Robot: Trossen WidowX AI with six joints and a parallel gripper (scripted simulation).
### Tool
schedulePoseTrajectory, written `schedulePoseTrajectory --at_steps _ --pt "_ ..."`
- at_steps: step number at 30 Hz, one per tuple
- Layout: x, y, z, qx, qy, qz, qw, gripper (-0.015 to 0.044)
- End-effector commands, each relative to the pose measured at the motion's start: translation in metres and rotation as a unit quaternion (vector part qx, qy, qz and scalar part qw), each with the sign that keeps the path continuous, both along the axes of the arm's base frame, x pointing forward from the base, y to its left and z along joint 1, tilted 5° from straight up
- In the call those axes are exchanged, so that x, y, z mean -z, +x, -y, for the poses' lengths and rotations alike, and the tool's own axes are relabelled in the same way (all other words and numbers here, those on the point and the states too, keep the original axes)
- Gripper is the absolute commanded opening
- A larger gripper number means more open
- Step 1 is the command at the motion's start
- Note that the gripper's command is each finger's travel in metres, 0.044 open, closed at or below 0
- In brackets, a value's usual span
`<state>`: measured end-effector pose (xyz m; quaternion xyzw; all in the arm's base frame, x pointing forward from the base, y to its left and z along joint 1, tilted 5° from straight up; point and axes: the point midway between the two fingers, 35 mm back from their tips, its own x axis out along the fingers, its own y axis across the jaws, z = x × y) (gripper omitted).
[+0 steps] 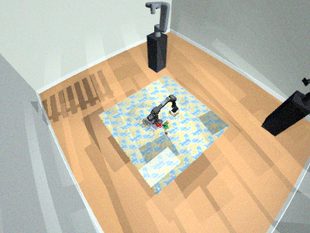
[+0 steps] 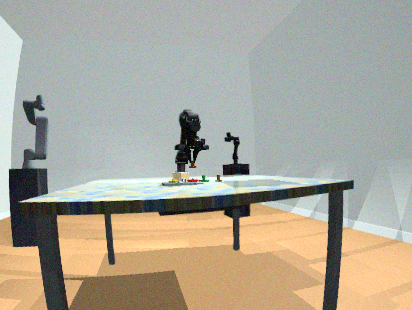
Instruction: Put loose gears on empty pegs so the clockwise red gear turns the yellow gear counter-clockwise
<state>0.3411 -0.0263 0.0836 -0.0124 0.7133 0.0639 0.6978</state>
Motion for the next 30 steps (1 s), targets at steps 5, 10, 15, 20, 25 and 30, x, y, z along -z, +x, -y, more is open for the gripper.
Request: schedulePoseTrajectory --at_steps 5,10,15,20,25,30 --pt "0.008 -0.008 0.011 -0.003 -0.002 0.003 1.0 0.0" --pt "0.014 -0.013 0.016 -0.003 -0.002 0.003 1.0 0.0" --pt "0.019 -0.019 0.022 -0.003 -0.002 0.003 1.0 0.0" --pt "0.025 -0.025 0.027 -0.003 -0.002 0.003 1.0 0.0" --pt "0.031 -0.031 0.032 -0.003 -0.003 0.002 1.0 0.0" --pt "0.031 -0.033 0.033 -0.003 -0.003 0.002 1.0 0.0"
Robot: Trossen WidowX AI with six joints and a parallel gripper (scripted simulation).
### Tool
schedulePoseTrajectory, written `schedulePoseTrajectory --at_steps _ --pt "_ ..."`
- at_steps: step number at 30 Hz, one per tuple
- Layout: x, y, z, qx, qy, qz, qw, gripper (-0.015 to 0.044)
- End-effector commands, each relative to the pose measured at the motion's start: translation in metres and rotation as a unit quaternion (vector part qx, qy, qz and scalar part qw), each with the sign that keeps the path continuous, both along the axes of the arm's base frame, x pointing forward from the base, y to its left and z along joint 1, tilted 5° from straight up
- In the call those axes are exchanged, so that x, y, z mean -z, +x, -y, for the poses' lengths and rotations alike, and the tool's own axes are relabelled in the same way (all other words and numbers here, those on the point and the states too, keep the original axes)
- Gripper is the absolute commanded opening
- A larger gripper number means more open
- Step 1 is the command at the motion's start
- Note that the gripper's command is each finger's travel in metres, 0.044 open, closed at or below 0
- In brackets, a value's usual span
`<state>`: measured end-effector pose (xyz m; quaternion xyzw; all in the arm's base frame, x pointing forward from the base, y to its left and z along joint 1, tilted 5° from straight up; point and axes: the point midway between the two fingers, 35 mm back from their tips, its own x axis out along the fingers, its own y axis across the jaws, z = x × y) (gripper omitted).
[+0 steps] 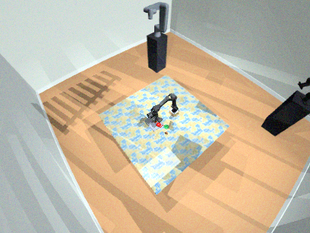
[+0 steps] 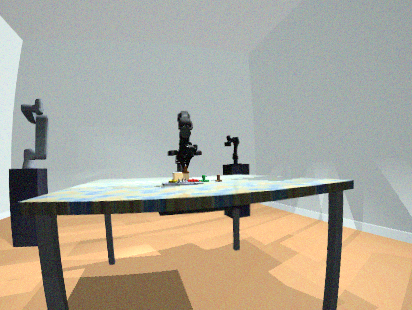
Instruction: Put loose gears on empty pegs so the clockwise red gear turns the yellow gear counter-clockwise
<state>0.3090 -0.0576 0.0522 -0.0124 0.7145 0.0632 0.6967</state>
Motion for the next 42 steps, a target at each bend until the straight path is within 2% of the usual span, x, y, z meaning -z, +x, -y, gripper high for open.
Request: schedulePoseTrajectory --at_steps 1,20,33,42 --pt "-0.001 -0.001 0.002 -0.004 -0.002 0.004 1.0 0.0" --pt "0.0 -0.001 0.001 -0.008 -0.002 0.004 1.0 0.0" --pt "0.017 -0.002 0.001 -0.113 0.001 0.011 0.994 0.0" --pt "0.028 -0.001 0.0 -0.079 0.0 0.009 0.997 0.0"
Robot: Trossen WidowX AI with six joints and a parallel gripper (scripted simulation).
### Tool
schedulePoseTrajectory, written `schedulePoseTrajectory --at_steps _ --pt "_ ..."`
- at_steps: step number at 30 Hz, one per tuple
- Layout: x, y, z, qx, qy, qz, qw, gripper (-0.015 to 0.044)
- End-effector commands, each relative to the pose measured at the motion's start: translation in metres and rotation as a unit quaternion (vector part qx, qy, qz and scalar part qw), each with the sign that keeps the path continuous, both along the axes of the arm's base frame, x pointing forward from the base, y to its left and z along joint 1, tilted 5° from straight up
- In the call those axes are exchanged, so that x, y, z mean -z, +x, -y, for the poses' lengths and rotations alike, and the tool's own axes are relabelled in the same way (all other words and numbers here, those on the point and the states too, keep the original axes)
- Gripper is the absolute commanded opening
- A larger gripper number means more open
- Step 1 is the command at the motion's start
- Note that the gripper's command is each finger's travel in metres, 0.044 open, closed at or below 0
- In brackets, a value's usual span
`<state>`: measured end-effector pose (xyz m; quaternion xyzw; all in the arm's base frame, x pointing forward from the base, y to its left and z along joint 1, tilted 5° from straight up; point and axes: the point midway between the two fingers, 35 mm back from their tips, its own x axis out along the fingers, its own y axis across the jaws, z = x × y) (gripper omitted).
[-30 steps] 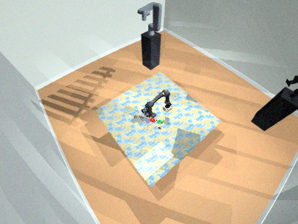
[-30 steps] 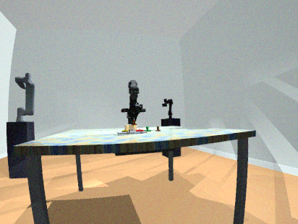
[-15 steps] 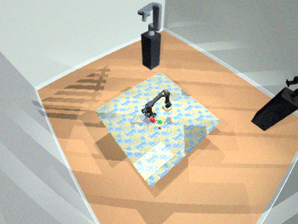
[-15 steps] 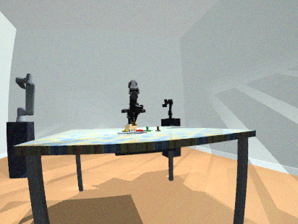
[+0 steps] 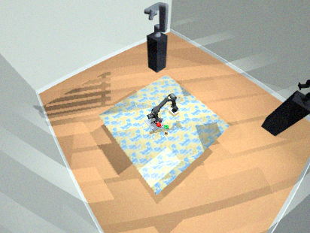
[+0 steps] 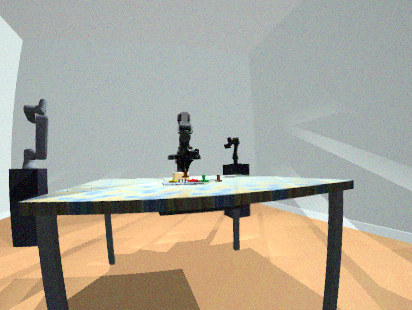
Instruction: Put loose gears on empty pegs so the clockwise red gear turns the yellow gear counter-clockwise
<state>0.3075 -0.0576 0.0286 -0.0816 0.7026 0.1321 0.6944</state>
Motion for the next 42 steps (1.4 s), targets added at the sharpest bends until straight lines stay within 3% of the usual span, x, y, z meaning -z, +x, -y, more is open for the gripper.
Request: schedulePoseTrajectory --at_steps 1,17,37,42 --pt "0.006 0.0 0.0 0.029 -0.002 -0.002 1.0 0.0" --pt "0.019 -0.001 -0.001 0.215 -0.006 -0.014 0.977 0.0" --pt "0.022 -0.001 -0.001 -0.014 -0.001 0.001 1.0 0.0" --pt "0.024 0.0 -0.001 -0.029 -0.001 0.002 1.0 0.0"
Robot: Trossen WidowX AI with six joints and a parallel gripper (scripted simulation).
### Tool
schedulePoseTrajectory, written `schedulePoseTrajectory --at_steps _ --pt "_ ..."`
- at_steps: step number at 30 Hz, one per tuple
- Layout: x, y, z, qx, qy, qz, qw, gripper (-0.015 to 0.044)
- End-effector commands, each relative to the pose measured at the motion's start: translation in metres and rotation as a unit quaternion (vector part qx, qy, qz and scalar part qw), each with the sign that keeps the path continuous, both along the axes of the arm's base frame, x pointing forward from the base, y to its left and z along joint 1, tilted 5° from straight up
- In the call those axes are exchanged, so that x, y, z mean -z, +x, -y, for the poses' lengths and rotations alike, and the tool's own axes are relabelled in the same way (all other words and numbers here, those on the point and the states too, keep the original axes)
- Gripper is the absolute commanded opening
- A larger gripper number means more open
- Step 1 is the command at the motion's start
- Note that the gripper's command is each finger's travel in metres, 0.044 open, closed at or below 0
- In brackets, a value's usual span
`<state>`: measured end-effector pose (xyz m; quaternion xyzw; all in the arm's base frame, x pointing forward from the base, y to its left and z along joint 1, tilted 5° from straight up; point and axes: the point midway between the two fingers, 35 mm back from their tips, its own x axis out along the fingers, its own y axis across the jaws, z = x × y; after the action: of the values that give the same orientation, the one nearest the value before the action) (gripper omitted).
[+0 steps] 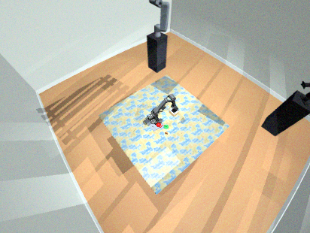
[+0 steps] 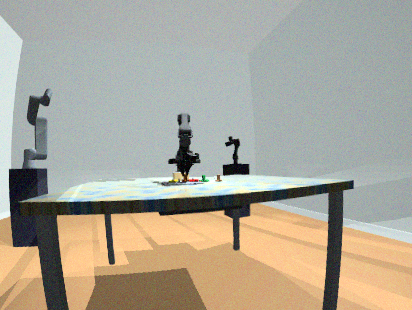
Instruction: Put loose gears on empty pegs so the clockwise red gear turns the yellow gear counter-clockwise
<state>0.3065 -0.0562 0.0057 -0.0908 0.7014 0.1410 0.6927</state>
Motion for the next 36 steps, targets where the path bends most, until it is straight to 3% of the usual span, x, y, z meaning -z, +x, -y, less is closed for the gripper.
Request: schedulePoseTrajectory --at_steps 1,5,11,25,28,36 --pt "0.001 0.001 0.0 -0.011 -0.001 0.002 1.0 0.0" --pt "0.002 0.001 0.0 0.019 -0.001 0.0 1.0 0.0" --pt "0.0 0.001 0.0 0.054 -0.002 -0.003 0.999 0.014" --pt "-0.047 0.002 0.003 0.107 -0.003 -0.006 0.994 0.014" --pt "-0.043 0.008 -0.02 0.103 0.005 -0.004 0.995 0.0219" --pt "-0.051 0.014 -0.144 0.105 0.007 -0.007 0.994 0.0429"
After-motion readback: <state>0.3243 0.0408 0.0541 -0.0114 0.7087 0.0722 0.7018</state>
